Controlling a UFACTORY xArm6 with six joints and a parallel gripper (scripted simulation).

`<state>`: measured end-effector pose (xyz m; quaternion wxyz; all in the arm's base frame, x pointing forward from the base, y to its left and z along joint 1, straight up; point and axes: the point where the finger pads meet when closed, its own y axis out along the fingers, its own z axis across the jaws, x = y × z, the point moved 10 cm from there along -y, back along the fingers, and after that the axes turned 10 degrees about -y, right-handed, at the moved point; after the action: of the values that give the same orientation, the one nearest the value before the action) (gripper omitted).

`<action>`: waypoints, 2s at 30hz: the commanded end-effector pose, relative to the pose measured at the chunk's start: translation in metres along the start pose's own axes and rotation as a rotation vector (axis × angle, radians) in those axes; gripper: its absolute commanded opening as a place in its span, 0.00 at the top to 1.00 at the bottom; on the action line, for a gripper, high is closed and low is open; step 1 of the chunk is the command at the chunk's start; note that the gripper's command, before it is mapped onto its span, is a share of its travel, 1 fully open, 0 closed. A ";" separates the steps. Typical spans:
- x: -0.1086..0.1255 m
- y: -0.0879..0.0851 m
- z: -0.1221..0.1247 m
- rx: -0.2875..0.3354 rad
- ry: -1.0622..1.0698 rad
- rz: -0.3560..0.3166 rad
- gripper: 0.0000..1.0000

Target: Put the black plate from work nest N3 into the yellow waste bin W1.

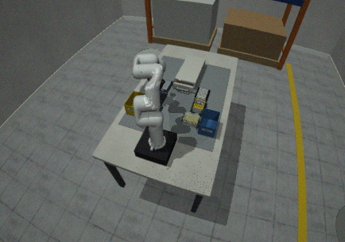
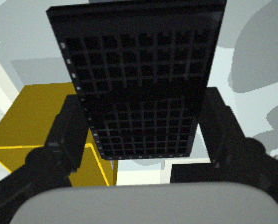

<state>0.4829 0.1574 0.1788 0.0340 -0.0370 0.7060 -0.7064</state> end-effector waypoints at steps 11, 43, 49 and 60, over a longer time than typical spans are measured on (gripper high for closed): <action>0.020 -0.002 -0.023 -0.001 -0.001 0.005 1.00; 0.072 -0.002 -0.077 -0.002 -0.001 0.005 1.00; 0.083 -0.002 -0.089 -0.002 -0.001 0.005 1.00; 0.099 -0.002 -0.106 -0.002 -0.001 0.004 1.00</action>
<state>0.3767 0.2490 0.1793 0.0344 -0.0373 0.7061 -0.7063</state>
